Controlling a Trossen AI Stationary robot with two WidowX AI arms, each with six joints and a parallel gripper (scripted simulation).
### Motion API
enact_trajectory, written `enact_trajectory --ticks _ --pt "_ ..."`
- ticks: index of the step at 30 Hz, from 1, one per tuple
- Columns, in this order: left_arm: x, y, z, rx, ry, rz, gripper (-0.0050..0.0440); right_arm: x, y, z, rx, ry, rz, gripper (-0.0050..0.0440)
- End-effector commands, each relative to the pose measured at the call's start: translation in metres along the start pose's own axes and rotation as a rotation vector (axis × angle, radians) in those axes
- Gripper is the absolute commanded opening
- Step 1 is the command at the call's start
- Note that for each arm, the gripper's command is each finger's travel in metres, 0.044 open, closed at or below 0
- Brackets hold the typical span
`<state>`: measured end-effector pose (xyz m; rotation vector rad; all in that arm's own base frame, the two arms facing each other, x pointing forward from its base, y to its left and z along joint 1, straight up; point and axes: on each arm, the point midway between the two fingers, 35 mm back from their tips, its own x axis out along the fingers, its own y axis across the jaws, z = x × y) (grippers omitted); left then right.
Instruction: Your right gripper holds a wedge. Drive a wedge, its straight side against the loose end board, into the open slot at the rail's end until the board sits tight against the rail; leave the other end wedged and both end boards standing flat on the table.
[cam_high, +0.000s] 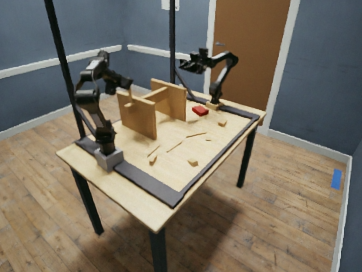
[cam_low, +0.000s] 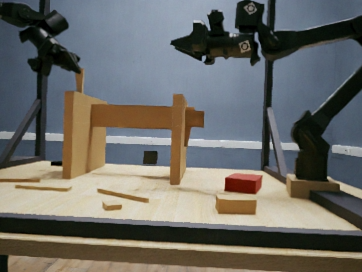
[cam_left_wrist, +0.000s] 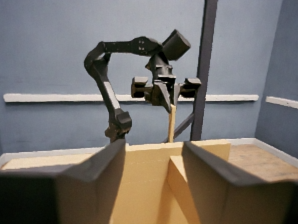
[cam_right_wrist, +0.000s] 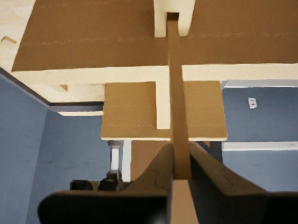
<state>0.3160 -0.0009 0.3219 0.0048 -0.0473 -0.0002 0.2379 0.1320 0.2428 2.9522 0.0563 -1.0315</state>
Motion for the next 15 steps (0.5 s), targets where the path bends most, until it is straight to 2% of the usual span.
enact_trajectory --ticks 1,15 --pt "-0.0016 0.0003 0.0059 0.002 -0.017 0.000 0.0177 -0.0012 0.0018 0.0001 0.004 0.008 -0.003 0.0010" --pt "-0.0016 0.0003 0.0059 0.002 -0.017 0.000 0.0177 0.0033 0.0012 0.0046 0.003 0.009 -0.003 0.0010"
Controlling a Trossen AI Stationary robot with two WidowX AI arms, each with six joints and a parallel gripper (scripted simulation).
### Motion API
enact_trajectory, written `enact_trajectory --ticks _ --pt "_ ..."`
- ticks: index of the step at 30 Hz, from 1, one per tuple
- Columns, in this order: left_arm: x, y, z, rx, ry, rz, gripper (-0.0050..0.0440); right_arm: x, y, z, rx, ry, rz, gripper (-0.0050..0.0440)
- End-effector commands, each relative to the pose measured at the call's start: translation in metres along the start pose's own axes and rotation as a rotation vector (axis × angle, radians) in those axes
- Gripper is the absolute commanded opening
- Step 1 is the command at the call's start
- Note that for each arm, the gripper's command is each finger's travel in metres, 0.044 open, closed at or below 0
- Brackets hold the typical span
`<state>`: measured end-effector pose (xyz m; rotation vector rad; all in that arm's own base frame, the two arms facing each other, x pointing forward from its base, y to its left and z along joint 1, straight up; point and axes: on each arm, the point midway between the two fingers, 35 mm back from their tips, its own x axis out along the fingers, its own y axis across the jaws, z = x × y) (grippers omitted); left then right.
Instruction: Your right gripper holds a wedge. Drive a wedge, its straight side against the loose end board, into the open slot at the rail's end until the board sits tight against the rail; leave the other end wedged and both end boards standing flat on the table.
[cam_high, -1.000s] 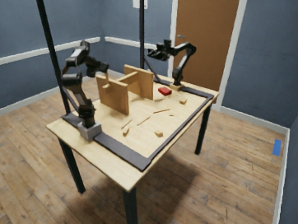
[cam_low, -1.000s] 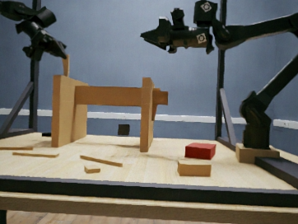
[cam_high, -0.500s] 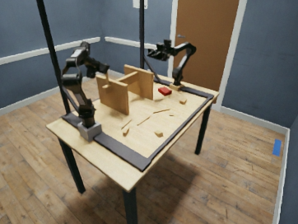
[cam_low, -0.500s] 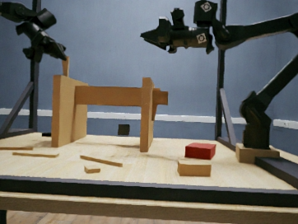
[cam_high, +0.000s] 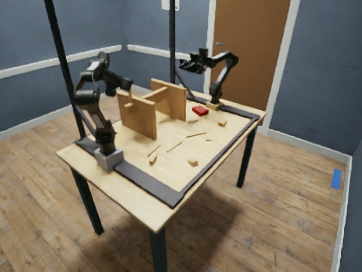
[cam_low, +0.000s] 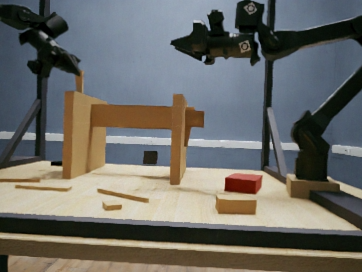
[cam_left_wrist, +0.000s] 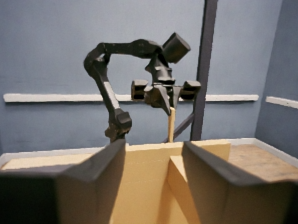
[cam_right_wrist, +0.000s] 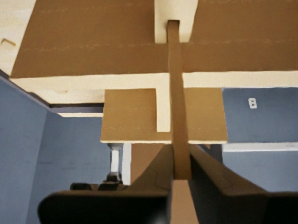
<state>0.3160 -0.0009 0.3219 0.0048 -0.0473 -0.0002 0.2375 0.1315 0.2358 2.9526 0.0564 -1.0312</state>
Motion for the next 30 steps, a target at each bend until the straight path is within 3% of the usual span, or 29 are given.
enact_trajectory --ticks 1,30 --pt "-0.002 0.000 0.006 0.002 -0.017 0.000 0.0177 -0.001 0.001 -0.001 0.002 0.008 -0.003 0.0010" --pt "-0.002 0.000 0.006 0.002 -0.017 0.000 0.0177 0.024 0.001 0.030 0.006 0.007 -0.001 0.0010"
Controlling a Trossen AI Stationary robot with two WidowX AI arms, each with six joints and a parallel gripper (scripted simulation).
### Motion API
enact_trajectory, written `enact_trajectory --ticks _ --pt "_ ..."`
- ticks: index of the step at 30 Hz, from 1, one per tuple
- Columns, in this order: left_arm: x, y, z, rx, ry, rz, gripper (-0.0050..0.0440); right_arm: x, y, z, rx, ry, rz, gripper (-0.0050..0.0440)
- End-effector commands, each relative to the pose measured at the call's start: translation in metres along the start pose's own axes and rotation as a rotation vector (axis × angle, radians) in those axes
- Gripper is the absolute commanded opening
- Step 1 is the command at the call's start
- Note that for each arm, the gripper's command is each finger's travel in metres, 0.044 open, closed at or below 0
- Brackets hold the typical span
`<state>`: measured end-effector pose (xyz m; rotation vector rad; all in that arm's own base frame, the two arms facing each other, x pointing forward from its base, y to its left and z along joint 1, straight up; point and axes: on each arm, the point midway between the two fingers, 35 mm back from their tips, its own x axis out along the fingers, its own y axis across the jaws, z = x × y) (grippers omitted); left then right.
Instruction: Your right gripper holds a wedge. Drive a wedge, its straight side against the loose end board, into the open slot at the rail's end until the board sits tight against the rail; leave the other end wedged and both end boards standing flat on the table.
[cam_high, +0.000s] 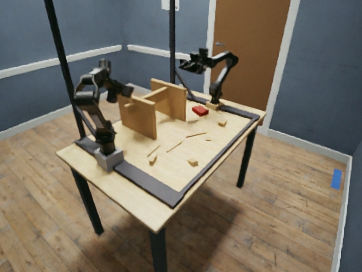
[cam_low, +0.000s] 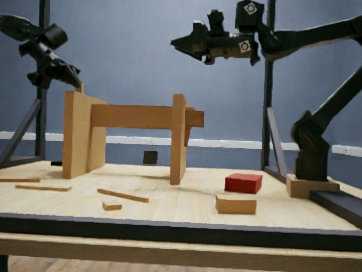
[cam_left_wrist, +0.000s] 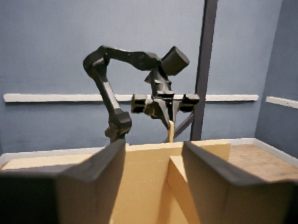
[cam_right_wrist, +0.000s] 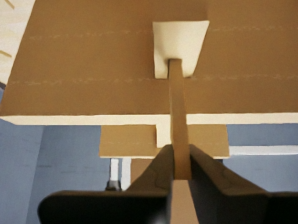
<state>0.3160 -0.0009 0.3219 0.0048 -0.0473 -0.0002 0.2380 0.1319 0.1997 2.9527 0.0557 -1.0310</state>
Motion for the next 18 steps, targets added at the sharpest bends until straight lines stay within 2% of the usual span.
enact_trajectory --ticks 1,16,17,18 --pt "-0.0016 0.0003 0.0059 0.002 -0.017 0.000 0.0177 -0.0022 0.0008 -0.0024 0.011 0.013 -0.005 0.0010" --pt "-0.0016 0.0003 0.0059 0.002 -0.017 0.000 0.0177 0.0035 0.0003 0.0047 0.001 0.001 0.003 0.0010" --pt "-0.0016 0.0003 0.0059 0.002 -0.017 0.000 0.0177 0.0037 0.0010 0.0054 -0.003 -0.004 0.006 0.0089" --pt "-0.0016 0.0003 0.0059 0.002 -0.017 0.000 0.0177 0.0037 0.0010 0.0055 -0.004 -0.005 0.007 0.0089"
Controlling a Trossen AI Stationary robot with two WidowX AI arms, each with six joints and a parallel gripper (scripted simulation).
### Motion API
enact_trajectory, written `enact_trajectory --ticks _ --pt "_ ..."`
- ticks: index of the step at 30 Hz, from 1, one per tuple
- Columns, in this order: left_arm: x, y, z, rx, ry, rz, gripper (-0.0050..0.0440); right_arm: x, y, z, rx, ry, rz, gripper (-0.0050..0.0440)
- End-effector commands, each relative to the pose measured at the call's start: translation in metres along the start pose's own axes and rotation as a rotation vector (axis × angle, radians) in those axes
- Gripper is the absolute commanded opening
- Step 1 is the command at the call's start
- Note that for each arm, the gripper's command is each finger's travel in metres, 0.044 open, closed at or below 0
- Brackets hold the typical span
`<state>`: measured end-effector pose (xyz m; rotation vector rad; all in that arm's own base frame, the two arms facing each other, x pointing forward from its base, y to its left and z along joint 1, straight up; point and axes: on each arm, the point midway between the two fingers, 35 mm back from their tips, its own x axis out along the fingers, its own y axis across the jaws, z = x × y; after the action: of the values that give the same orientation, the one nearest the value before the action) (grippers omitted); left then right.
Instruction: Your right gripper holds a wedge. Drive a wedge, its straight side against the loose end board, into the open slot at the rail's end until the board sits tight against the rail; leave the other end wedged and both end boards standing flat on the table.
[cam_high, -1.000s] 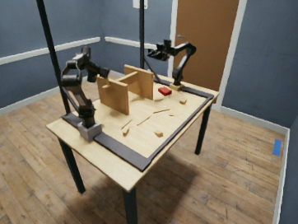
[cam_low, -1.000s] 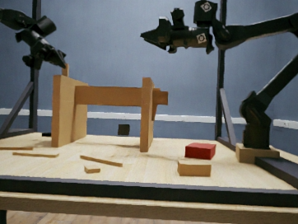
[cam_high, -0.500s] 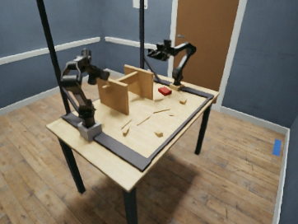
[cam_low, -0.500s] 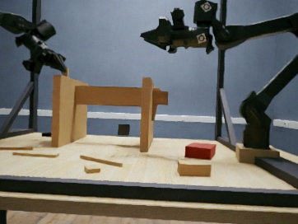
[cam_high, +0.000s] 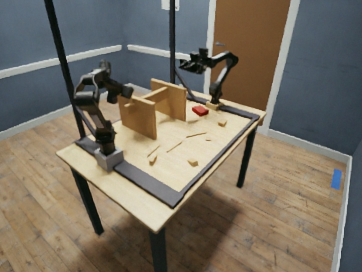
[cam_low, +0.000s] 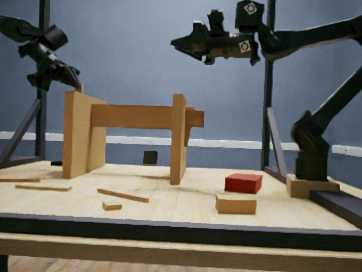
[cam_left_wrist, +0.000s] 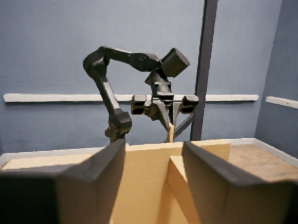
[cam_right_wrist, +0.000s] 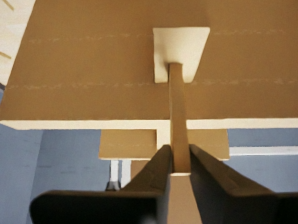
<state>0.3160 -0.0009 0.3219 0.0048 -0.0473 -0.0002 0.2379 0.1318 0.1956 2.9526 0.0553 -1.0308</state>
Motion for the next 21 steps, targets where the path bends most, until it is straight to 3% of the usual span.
enact_trajectory --ticks 1,17,18,21 --pt "-0.002 0.000 0.006 0.002 -0.017 0.000 0.0177 0.001 0.001 0.002 -0.003 -0.004 0.006 0.0089" --pt "-0.002 0.000 0.006 0.002 -0.017 0.000 0.0177 0.001 0.001 0.002 -0.003 -0.004 0.006 0.0089" --pt "-0.002 0.000 0.006 0.002 -0.017 0.000 0.0177 -0.006 -0.002 -0.011 0.012 0.015 -0.006 0.0089" --pt "-0.002 0.000 0.006 0.002 -0.017 0.000 0.0177 -0.006 -0.002 -0.011 0.013 0.016 -0.007 0.0089"
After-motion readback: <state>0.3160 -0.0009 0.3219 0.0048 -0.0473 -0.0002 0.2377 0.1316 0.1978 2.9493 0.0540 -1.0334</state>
